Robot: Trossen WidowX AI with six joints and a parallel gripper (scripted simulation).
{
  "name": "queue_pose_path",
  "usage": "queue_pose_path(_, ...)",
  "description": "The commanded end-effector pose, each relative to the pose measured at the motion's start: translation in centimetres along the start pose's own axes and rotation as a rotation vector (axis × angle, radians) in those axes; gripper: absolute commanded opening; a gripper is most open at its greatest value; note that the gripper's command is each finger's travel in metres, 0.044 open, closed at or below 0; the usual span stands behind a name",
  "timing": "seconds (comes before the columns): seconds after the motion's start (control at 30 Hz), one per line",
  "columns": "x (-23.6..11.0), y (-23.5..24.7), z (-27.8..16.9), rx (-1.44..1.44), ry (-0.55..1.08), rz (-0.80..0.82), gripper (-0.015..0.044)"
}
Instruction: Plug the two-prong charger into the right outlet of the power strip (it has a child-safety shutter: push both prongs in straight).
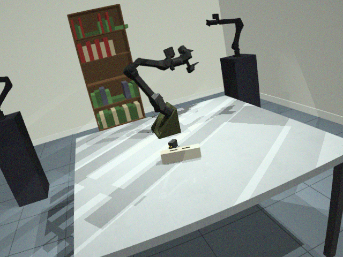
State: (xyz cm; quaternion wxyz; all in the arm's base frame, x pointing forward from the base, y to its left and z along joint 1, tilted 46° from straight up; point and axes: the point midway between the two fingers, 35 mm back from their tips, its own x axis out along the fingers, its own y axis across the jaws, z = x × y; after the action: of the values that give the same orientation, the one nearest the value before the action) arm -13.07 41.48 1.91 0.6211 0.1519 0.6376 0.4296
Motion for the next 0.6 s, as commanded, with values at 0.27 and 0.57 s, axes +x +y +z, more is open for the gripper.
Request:
queue_pose_path(0.27,-0.9,-2.6,6.5,0.037,-0.134,-0.101,0.044)
queue_pose_path(0.57,-2.0,-5.1,11.0,0.076,-0.225,-0.187,0.044)
